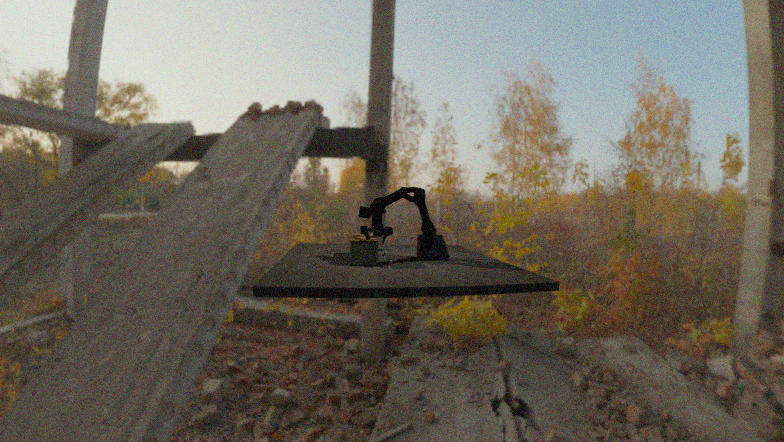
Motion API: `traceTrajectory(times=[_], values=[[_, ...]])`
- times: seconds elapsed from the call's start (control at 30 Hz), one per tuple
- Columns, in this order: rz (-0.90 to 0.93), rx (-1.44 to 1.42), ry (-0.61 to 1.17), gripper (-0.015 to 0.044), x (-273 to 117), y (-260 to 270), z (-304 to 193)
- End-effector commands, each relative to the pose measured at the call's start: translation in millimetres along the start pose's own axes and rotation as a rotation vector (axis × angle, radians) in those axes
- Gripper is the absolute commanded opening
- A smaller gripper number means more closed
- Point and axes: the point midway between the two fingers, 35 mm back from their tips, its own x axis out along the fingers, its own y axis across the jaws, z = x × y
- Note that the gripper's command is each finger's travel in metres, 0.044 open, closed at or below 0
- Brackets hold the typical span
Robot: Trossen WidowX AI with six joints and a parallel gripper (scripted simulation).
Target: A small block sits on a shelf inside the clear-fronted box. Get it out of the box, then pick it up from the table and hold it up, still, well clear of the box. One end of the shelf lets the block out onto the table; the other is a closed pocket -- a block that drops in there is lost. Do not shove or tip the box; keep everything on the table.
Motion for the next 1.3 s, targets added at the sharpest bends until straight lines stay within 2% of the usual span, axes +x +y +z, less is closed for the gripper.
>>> traceTrajectory(times=[0.0, 1.27], values=[[0.004, -0.001, -0.001, 0.0400, 4, 0, -6], [0.003, -0.001, 0.002, 0.0400, 26, 1, -68]])
